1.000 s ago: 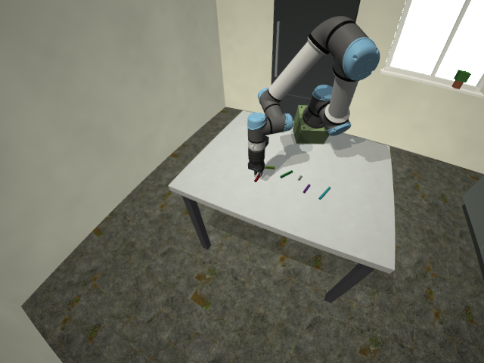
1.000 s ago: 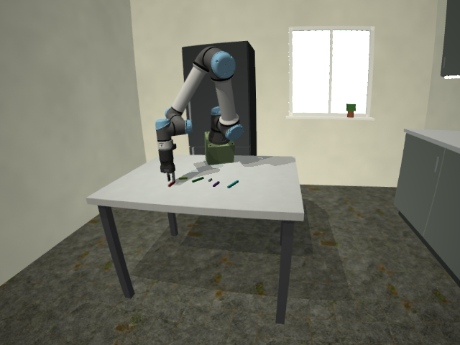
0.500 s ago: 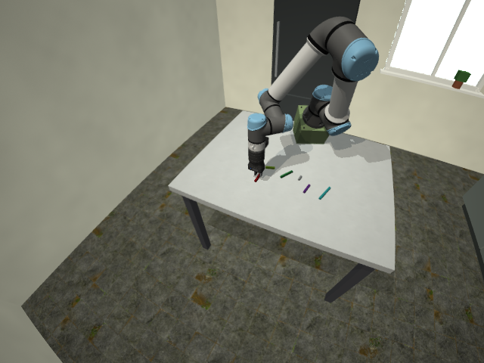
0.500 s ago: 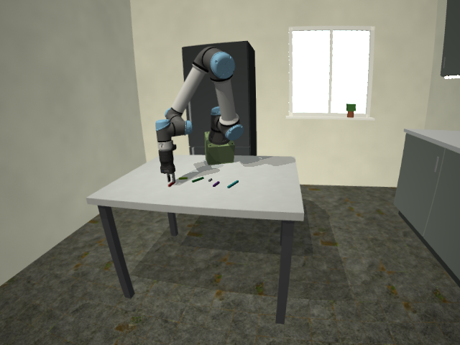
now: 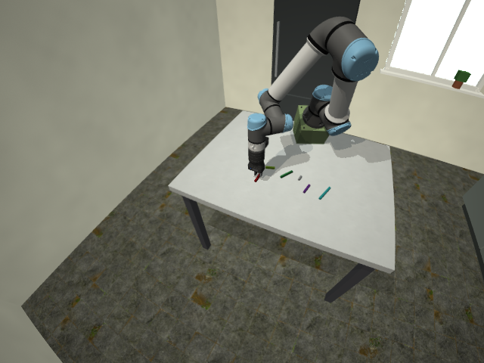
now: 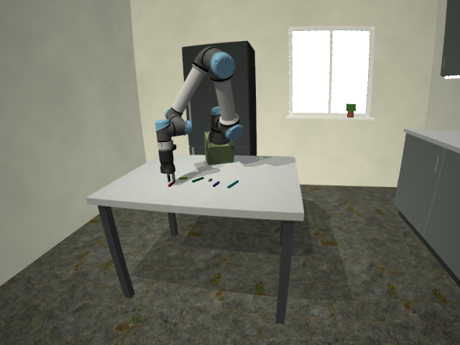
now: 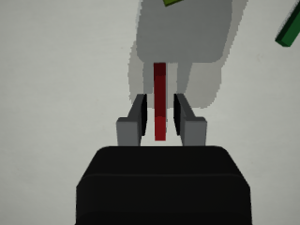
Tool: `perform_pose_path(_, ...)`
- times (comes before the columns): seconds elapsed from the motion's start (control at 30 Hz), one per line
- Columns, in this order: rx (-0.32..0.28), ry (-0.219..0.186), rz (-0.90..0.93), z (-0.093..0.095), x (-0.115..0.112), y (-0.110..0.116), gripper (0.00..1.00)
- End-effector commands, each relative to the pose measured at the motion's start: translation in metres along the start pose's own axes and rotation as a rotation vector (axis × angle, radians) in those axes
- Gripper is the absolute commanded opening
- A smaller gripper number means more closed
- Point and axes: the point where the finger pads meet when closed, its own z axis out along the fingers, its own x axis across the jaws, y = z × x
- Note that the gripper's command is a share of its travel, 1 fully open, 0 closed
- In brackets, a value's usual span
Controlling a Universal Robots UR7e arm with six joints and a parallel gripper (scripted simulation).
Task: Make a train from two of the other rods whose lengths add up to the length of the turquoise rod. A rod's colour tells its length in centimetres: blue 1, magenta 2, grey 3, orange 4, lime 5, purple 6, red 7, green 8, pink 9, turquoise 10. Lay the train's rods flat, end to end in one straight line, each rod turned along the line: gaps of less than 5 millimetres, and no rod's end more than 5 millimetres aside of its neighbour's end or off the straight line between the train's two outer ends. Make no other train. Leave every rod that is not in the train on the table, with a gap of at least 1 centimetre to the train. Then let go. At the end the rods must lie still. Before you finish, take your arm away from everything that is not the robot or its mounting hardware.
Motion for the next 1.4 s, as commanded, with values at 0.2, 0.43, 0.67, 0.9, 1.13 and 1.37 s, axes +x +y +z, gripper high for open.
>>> perform_pose_path(0.2, -0.001, -0.001, 0.0, 0.0, 0.0, 0.0, 0.54)
perform_pose_path(0.43, -0.001, -0.001, 0.0, 0.0, 0.0, 0.0, 0.54)
perform_pose_path(0.67, -0.001, -0.001, 0.0, 0.001, 0.0, 0.0, 0.54)
perform_pose_path(0.9, -0.001, -0.001, 0.0, 0.007, 0.0, 0.0, 0.54)
perform_pose_path(1.13, -0.001, -0.001, 0.0, 0.012, 0.0, 0.0, 0.54)
perform_pose_path(1.37, -0.001, -0.001, 0.0, 0.016, 0.0, 0.0, 0.54)
